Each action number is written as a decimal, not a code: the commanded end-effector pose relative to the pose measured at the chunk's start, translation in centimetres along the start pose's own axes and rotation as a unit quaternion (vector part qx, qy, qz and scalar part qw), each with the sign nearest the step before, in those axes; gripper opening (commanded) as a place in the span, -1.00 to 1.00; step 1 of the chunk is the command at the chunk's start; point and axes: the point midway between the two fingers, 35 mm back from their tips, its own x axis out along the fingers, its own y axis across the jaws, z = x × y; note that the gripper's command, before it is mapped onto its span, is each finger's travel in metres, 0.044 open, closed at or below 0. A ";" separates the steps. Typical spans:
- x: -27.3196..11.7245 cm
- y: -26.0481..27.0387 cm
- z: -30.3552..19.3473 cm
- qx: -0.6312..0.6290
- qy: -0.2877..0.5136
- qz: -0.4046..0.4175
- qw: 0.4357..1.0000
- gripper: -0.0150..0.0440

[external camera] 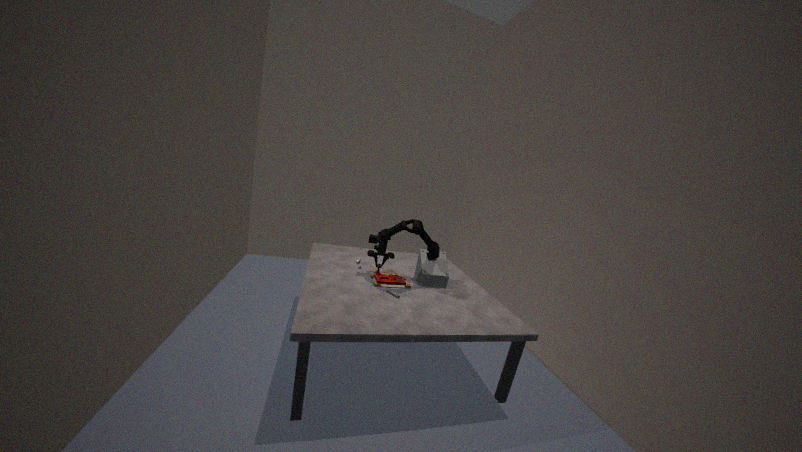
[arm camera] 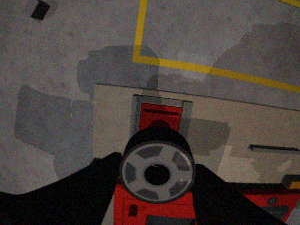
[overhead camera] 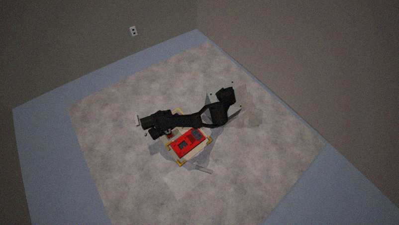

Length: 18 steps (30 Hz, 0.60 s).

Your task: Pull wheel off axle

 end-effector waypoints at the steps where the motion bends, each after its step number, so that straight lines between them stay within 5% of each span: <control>1: -0.2 0.0 0.0 -0.003 -0.001 0.000 1.000 -0.49; 18: -1.9 0.0 0.0 -0.003 -0.001 0.000 1.000 -0.49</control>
